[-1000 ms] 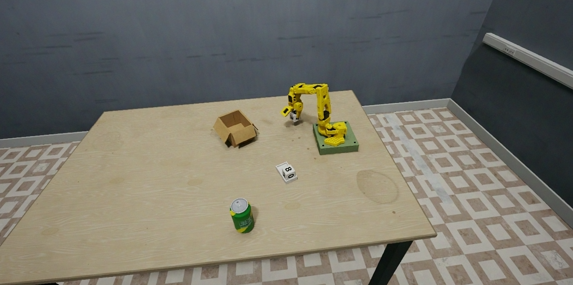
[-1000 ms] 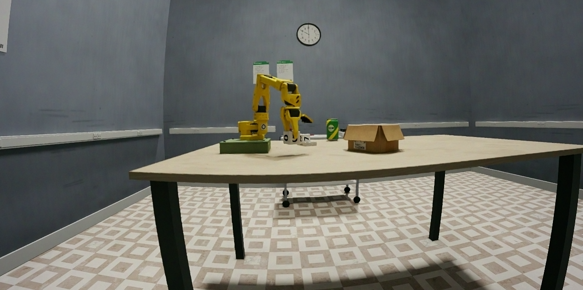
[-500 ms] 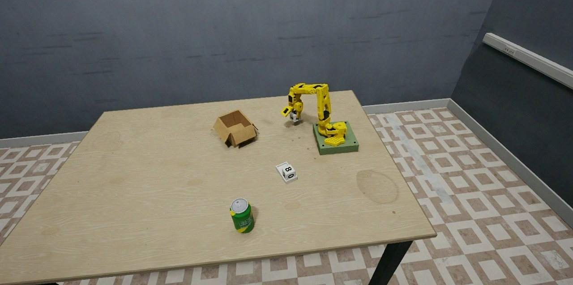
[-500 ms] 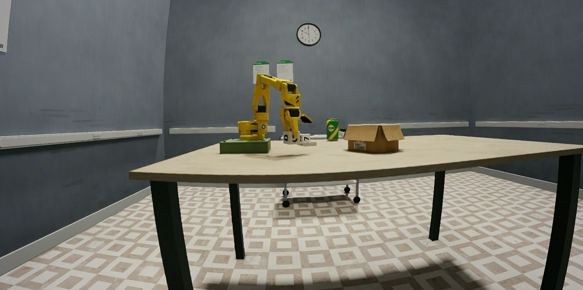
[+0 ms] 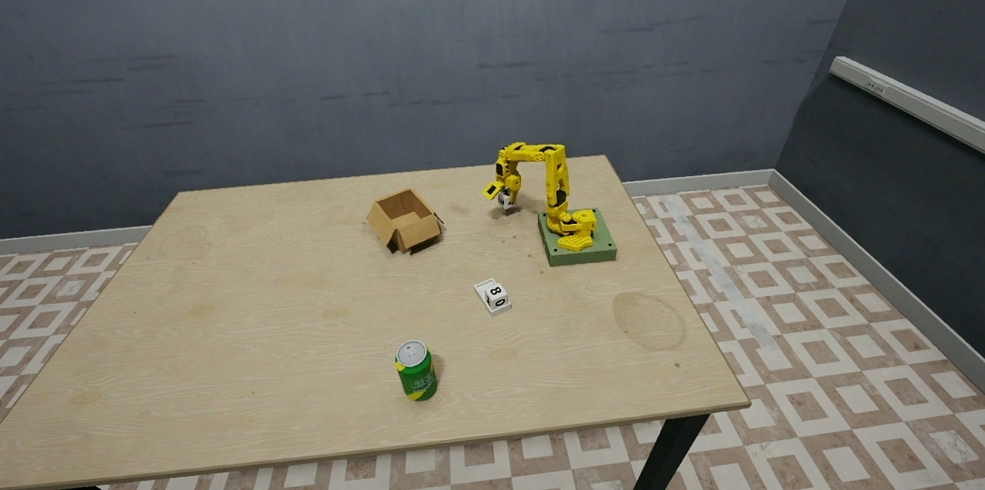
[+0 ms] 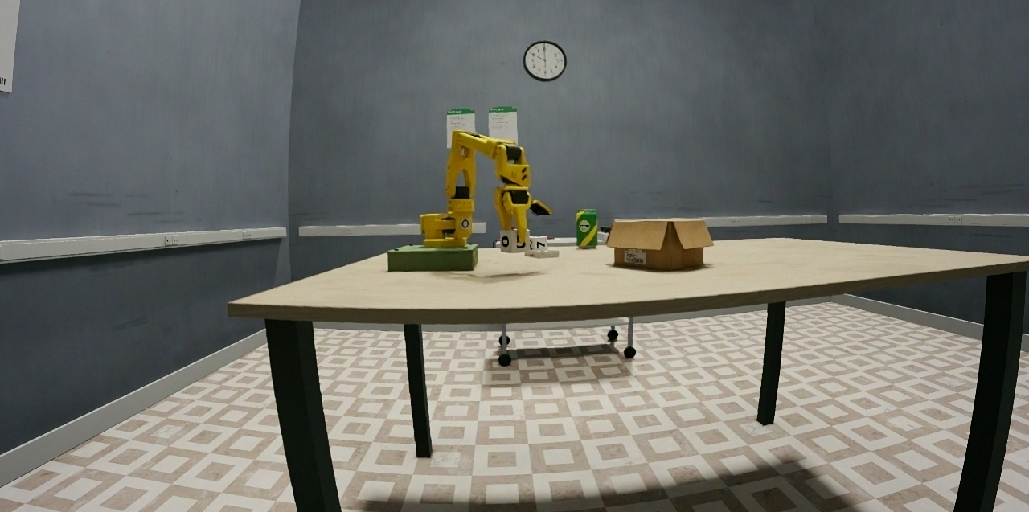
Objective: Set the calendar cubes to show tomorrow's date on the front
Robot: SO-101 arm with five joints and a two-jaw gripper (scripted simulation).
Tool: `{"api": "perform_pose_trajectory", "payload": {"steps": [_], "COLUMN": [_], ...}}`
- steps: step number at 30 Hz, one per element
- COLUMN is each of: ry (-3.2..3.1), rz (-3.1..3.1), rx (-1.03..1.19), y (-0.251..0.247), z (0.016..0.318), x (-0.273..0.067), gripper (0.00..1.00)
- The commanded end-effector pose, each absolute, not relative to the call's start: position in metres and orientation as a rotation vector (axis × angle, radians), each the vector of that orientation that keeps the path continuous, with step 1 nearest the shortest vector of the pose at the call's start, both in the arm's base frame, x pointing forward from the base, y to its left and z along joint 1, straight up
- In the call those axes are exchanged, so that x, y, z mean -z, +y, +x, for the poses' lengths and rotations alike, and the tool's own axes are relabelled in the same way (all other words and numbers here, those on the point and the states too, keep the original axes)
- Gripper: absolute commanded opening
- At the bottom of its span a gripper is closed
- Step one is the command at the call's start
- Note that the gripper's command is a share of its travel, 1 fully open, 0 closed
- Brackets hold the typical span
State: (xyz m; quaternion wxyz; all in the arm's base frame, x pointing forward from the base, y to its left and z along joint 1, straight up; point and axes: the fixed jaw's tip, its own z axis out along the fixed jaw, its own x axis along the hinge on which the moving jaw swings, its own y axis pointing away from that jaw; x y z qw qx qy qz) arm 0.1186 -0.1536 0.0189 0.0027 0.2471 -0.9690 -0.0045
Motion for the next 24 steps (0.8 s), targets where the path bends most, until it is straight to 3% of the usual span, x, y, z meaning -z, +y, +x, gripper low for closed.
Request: {"api": "perform_pose_trajectory", "payload": {"steps": [1,24], "ry": [-3.047,-3.047], "rz": [0.773,0.773], "rx": [-0.009,-0.009], "y": [-0.1549,-0.1549], "z": [0.1174,0.1174], "x": [-0.0208,-0.0122], "gripper": [0.00,0.00]}}
